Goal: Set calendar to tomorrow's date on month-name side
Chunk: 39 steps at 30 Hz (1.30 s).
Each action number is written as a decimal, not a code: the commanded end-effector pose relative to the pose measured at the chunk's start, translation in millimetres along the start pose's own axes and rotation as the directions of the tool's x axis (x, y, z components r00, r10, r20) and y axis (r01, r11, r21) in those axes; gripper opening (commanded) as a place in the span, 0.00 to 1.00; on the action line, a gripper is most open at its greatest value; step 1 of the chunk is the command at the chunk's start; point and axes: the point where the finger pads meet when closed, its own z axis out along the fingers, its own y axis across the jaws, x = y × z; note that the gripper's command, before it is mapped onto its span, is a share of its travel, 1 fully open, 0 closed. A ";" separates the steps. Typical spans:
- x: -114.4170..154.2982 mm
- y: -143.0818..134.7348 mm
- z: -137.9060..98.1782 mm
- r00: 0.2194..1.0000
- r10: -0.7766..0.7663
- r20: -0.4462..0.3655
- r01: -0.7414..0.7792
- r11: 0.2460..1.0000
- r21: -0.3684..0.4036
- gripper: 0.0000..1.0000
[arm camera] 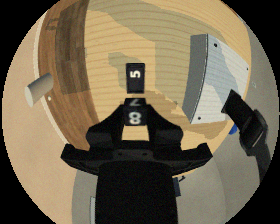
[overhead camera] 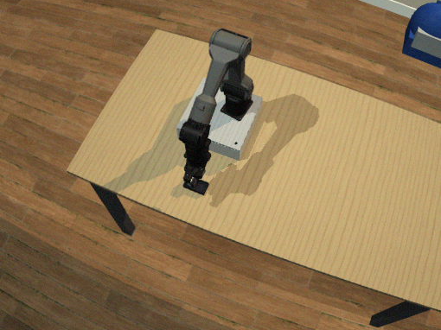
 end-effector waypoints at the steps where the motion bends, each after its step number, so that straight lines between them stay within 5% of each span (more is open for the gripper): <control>1: -0.2 -0.3 4.7 1.000 0.000 0.000 0.000 1.000 0.003 0.34; 23: 0.1 -0.3 80.5 1.000 0.000 0.000 0.000 1.000 0.003 0.34; 39: 0.1 0.7 86.6 1.000 0.000 0.000 0.000 1.000 0.000 0.34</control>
